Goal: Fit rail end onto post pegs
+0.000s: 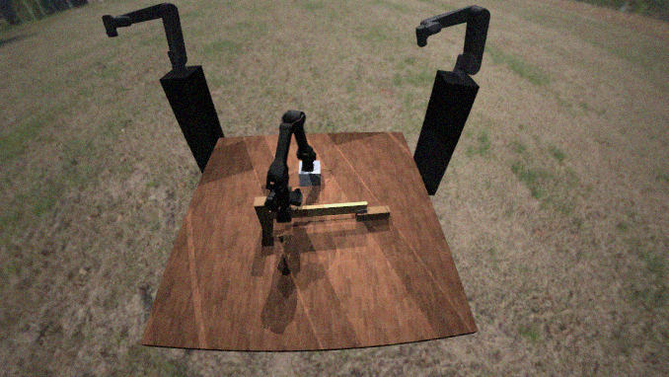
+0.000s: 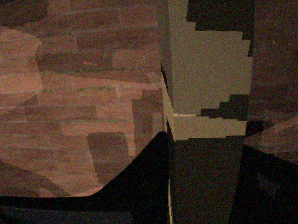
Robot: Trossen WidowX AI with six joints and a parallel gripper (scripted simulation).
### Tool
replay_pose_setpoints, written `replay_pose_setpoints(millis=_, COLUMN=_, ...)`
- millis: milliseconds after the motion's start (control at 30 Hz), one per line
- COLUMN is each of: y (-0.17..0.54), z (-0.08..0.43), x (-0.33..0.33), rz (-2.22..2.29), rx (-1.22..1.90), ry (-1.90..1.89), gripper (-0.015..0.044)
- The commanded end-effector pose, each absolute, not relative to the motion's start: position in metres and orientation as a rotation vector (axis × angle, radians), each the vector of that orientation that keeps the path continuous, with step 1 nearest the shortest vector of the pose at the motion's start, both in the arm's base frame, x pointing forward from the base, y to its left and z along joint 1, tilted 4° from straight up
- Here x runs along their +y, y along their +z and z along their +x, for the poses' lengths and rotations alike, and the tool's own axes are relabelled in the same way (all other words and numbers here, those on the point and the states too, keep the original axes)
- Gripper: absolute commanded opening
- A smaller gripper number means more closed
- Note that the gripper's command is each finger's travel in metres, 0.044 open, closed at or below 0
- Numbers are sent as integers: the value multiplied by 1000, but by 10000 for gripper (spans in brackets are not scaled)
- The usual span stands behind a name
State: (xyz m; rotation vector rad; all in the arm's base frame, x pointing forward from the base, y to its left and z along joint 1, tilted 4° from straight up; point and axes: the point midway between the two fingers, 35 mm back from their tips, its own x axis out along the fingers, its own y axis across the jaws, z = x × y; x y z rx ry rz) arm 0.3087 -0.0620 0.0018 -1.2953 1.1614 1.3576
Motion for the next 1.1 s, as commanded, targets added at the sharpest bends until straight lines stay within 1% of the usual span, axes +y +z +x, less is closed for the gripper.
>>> replay_pose_setpoints(millis=0, y=3, z=311, x=-64, rz=-1303, rx=1158, ry=1355, gripper=0)
replay_pose_setpoints(millis=600, y=3, z=312, x=-68, rz=-1303, rx=1158, ry=1355, gripper=0)
replay_pose_setpoints(millis=1067, y=2, z=309, x=-65, rz=-1293, rx=1158, ry=1362, gripper=368)
